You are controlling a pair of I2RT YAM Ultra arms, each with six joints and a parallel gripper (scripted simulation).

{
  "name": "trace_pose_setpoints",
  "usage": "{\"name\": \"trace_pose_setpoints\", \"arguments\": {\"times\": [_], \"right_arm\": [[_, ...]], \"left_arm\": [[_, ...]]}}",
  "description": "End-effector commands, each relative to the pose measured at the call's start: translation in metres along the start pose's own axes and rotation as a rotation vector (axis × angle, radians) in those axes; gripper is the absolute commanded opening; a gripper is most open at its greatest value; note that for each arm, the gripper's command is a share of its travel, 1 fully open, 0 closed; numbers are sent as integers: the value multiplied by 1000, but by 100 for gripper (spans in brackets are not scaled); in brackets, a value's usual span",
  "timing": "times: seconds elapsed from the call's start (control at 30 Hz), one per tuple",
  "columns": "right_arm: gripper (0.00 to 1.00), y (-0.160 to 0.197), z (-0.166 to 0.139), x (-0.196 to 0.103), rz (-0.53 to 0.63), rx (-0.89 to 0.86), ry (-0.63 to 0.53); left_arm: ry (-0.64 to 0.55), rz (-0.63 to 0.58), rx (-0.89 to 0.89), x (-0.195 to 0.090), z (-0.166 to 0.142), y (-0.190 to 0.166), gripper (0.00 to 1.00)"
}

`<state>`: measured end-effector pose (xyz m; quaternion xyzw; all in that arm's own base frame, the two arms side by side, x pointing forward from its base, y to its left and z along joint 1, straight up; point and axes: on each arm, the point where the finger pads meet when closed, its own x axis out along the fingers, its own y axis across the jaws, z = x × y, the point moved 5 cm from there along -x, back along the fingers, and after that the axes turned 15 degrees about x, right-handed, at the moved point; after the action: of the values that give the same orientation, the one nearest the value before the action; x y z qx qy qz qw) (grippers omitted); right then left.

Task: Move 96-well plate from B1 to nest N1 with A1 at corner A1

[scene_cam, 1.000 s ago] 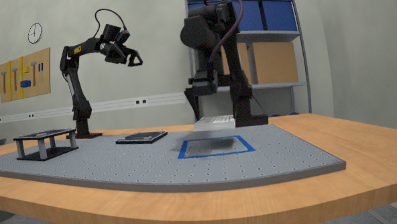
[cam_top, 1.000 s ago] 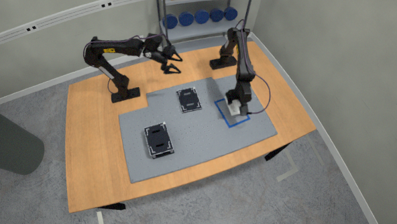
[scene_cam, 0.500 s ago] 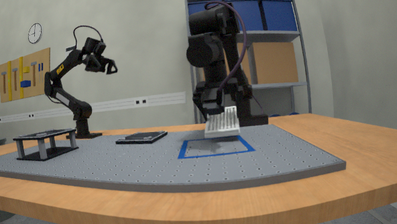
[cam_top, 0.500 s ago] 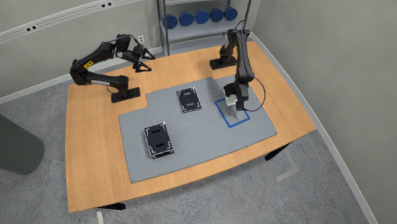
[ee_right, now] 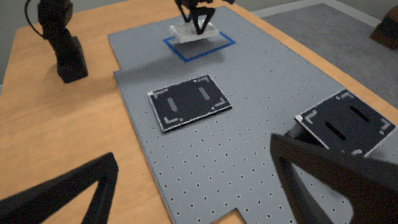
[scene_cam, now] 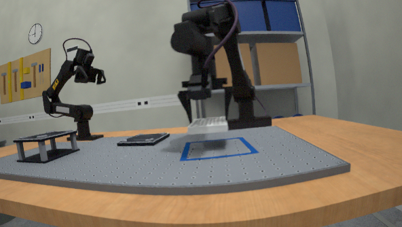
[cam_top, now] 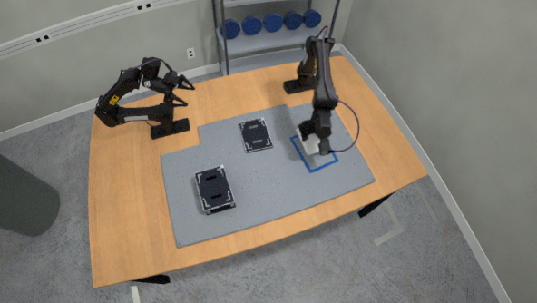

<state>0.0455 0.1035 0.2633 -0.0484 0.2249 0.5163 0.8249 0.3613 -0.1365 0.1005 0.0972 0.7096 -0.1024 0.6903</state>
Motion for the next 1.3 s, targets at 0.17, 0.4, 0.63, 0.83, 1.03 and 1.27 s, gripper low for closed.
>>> {"name": "trace_pose_setpoints", "arguments": {"times": [0.17, 0.4, 0.63, 0.83, 1.03, 1.27], "right_arm": [[100, -8, -9, -1, -35, 11, 20], [100, -8, -9, -1, -35, 11, 20], [100, -8, -9, -1, -35, 11, 20], [100, -8, -9, -1, -35, 11, 20], [100, -8, -9, -1, -35, 11, 20], [100, -8, -9, -1, -35, 11, 20]], "left_arm": [[-29, 10, -30, -11, -33, -120, 77], [-23, 24, 20, -8, -55, -193, 77], [-39, 22, 37, -8, -62, -223, 77], [-57, 11, 53, -8, -64, -237, 77], [-58, 11, 49, -8, -62, -236, 77], [-58, 12, 55, 11, -60, -231, 77]]}}
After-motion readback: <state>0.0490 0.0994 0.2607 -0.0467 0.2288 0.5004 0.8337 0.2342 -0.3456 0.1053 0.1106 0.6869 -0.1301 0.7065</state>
